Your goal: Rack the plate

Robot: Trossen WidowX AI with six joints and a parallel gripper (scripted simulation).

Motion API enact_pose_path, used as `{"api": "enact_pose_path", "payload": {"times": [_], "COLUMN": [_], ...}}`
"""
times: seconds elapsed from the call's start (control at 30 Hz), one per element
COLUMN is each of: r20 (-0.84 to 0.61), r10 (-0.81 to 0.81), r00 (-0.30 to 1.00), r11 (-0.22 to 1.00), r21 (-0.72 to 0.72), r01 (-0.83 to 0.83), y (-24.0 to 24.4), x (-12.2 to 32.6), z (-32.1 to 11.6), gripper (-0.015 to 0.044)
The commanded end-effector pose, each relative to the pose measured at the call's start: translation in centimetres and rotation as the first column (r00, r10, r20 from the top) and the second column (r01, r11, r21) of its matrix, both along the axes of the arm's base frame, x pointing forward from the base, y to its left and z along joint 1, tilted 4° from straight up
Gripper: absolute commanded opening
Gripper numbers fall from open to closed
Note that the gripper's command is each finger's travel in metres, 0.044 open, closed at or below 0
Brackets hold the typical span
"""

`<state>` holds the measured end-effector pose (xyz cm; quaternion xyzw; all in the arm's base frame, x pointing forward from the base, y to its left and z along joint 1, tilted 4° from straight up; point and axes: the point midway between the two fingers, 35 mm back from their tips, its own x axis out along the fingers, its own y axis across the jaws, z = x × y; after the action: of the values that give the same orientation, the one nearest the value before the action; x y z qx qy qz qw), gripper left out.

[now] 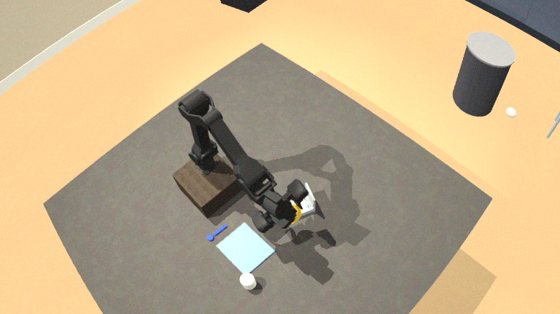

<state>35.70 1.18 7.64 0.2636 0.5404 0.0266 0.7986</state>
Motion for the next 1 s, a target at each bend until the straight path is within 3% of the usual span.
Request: {"api": "enact_pose_path", "payload": {"times": [0.0, 0.5, 0.97], "r20": [0.049, 0.333, 0.585], "r10": [0.032, 0.158, 0.27], "r00": [0.998, 0.93, 0.765], "r11": [0.999, 0.976, 0.934], "r21": [0.03, 0.09, 0.034], "r01": [-0.033, -0.198, -0.355], "y": [0.0, -0.5, -0.9], "x": [0.6, 2.8, 2.5], "z": [-1.0, -3.6, -4.9], "gripper": [0.0, 0.0, 0.0]}}
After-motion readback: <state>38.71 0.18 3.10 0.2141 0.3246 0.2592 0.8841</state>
